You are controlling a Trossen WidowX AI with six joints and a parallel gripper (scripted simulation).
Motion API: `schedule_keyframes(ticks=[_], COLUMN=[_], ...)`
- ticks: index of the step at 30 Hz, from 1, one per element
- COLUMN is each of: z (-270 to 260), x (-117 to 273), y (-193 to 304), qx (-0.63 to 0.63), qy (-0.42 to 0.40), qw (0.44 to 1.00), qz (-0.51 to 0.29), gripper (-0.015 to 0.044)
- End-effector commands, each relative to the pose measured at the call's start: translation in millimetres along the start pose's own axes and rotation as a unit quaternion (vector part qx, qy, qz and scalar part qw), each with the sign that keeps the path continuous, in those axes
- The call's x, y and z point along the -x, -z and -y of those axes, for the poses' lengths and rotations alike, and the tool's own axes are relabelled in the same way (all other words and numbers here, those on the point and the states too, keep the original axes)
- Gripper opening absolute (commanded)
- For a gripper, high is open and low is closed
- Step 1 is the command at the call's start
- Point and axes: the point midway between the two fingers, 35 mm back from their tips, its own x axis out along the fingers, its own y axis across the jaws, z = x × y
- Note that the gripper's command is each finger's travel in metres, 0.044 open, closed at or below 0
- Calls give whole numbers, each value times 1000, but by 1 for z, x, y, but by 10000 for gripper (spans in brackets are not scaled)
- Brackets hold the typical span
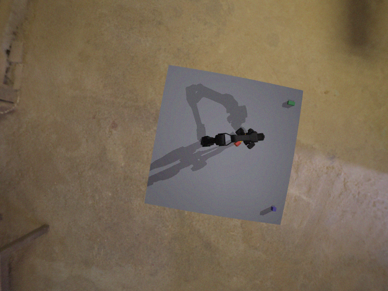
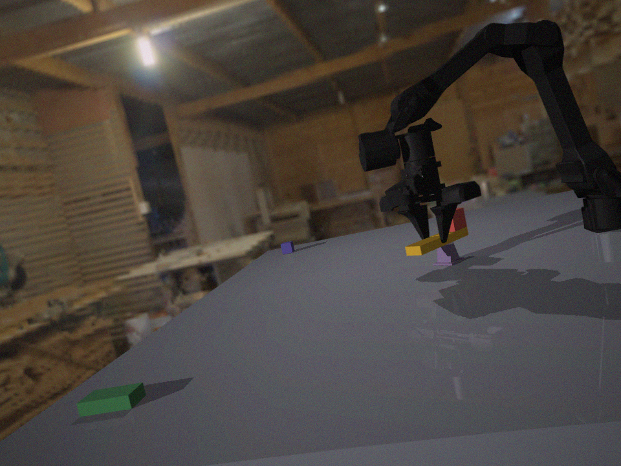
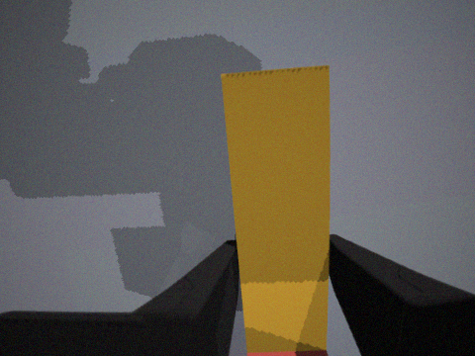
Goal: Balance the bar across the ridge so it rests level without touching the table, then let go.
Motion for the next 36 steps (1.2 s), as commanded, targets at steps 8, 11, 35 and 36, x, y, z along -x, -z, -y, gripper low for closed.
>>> schedule_keyframes(ticks=[8, 11, 35, 36], z=[0, 0, 2, 3], x=[0, 0, 31, 43], y=[0, 0, -4, -4], qx=[0, 0, 0, 0], qy=[0, 0, 0, 0], qw=[1000, 1000, 1000, 1000], qz=[0, 0, 0, 0], gripper=[185, 185, 440, 440])
